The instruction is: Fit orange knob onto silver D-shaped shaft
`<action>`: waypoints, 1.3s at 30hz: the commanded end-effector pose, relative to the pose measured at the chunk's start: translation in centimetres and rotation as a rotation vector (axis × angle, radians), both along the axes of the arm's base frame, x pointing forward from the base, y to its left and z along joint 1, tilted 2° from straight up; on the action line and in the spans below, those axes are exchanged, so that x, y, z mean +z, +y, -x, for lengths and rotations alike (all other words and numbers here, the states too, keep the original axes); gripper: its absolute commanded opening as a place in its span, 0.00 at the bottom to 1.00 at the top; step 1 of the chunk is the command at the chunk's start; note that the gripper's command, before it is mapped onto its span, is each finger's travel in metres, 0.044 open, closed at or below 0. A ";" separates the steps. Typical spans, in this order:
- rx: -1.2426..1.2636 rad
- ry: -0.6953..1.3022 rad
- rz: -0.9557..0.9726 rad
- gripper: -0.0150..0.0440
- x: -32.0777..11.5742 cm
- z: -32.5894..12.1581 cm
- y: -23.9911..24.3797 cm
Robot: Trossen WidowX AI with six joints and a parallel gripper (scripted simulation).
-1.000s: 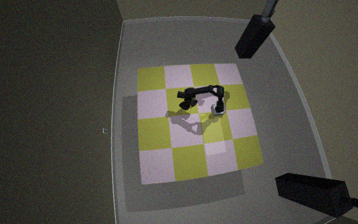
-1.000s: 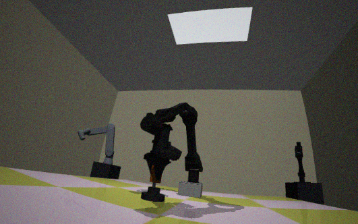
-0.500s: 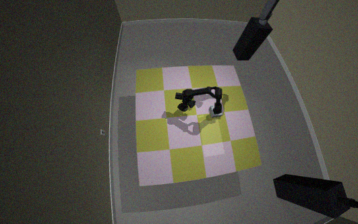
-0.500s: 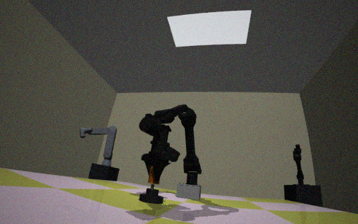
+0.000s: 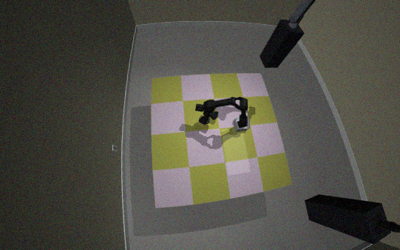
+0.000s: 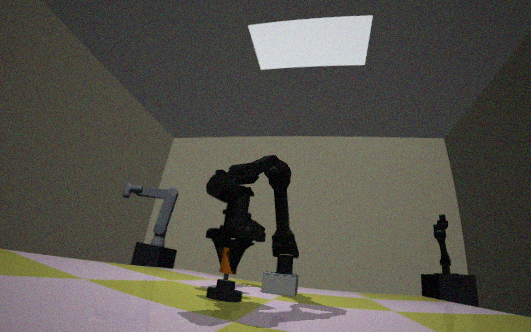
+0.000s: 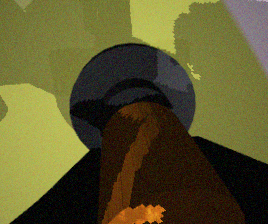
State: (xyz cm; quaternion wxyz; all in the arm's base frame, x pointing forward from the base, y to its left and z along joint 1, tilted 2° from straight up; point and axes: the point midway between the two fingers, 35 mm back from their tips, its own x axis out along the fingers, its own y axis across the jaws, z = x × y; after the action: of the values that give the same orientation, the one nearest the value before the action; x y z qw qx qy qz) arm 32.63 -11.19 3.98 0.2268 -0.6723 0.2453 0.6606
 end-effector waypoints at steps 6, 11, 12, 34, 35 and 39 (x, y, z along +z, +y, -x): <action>0.006 -0.001 0.003 0.25 -0.1 0.0 -0.1; 0.006 -0.001 0.003 0.25 -0.1 0.0 -0.1; 0.006 -0.001 0.003 0.25 -0.1 0.0 -0.1; 0.215 0.006 0.005 0.25 0.0 0.0 0.0; 0.215 0.006 0.005 0.25 0.0 0.0 0.0; 0.215 0.006 0.005 0.25 -0.1 0.0 -0.1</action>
State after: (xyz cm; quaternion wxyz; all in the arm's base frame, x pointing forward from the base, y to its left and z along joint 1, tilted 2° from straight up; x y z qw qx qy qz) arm 32.63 -11.17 3.99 0.1554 -0.6924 0.1751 0.6825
